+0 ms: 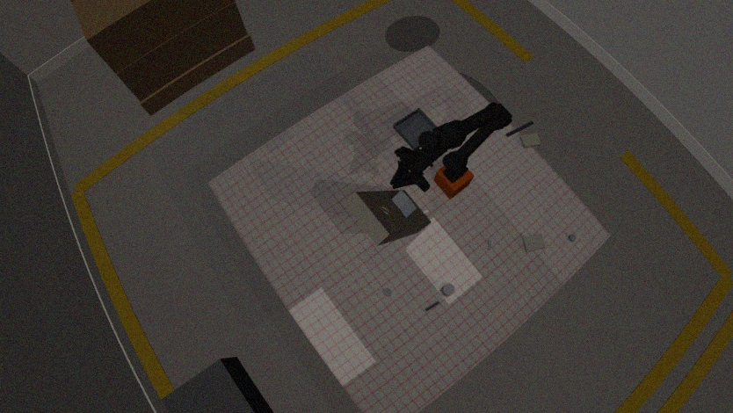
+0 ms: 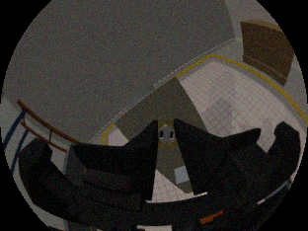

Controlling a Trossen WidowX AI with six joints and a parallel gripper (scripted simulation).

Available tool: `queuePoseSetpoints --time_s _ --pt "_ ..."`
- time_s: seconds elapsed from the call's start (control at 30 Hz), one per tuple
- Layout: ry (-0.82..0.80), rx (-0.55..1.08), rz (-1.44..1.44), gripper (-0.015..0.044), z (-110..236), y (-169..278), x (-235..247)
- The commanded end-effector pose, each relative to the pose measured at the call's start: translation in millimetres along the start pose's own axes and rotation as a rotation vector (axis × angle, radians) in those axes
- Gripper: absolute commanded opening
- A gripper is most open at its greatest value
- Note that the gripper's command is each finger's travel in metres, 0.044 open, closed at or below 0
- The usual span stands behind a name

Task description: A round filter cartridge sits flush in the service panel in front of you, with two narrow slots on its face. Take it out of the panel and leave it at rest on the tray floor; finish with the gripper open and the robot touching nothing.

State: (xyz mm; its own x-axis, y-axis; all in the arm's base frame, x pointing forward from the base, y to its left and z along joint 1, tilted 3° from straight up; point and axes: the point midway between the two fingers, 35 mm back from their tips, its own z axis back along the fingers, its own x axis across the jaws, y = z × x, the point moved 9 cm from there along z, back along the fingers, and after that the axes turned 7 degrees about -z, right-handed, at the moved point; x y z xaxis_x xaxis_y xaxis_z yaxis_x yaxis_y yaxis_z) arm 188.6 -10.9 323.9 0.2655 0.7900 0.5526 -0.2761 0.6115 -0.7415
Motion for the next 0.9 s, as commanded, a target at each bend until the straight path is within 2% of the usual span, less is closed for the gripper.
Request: queuePoseSetpoints --time_s 0.0,0.47,0.87 --pt "0.088 0.142 -0.102 0.0089 -21.7 44.1 -5.3" --pt "0.092 0.148 -0.106 0.0089 -22.8 46.3 -5.5" --pt "0.091 0.147 -0.106 0.0089 -40.7 48.1 -5.8"
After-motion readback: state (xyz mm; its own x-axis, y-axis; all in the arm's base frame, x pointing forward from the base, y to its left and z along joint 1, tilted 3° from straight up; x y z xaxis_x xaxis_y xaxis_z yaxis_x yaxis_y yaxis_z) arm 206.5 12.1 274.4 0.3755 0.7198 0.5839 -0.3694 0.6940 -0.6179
